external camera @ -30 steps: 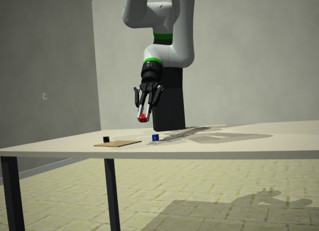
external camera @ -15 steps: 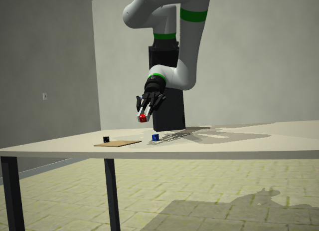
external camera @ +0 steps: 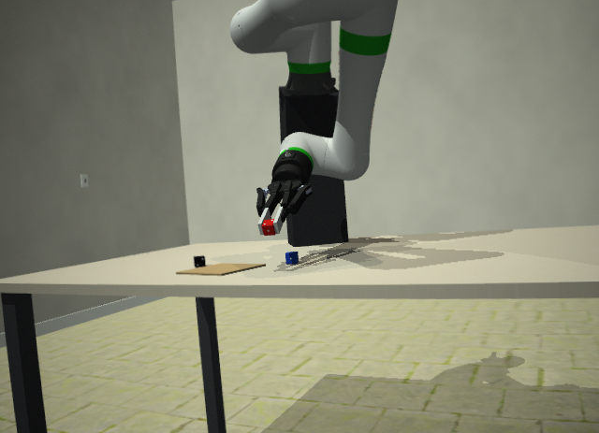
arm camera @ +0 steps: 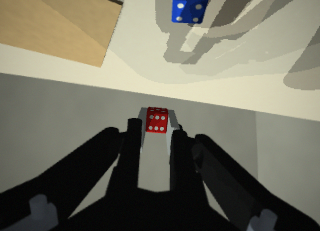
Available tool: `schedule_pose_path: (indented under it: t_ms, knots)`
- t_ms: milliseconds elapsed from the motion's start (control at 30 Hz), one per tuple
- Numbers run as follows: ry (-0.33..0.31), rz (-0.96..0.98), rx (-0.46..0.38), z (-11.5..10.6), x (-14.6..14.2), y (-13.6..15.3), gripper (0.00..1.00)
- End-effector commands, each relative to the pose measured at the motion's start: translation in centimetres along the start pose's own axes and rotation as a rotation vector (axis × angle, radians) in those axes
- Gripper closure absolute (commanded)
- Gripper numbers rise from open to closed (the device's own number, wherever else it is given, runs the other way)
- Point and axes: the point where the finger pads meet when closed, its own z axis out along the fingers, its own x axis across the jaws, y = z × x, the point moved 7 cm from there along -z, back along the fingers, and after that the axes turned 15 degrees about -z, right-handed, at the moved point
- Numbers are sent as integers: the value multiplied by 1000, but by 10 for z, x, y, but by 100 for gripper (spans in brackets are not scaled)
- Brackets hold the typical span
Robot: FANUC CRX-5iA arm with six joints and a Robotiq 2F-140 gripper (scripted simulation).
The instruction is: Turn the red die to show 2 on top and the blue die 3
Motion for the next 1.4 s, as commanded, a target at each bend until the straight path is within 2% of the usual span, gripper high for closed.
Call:
schedule_pose_path:
  t_ms: [0, 600, 1367]
  knots:
    - [0, 0, 0, 5, 2, -9, 87]
    - [0, 0, 0, 27, 13, -50, 87]
    - [0, 0, 0, 29, 14, -52, 87]
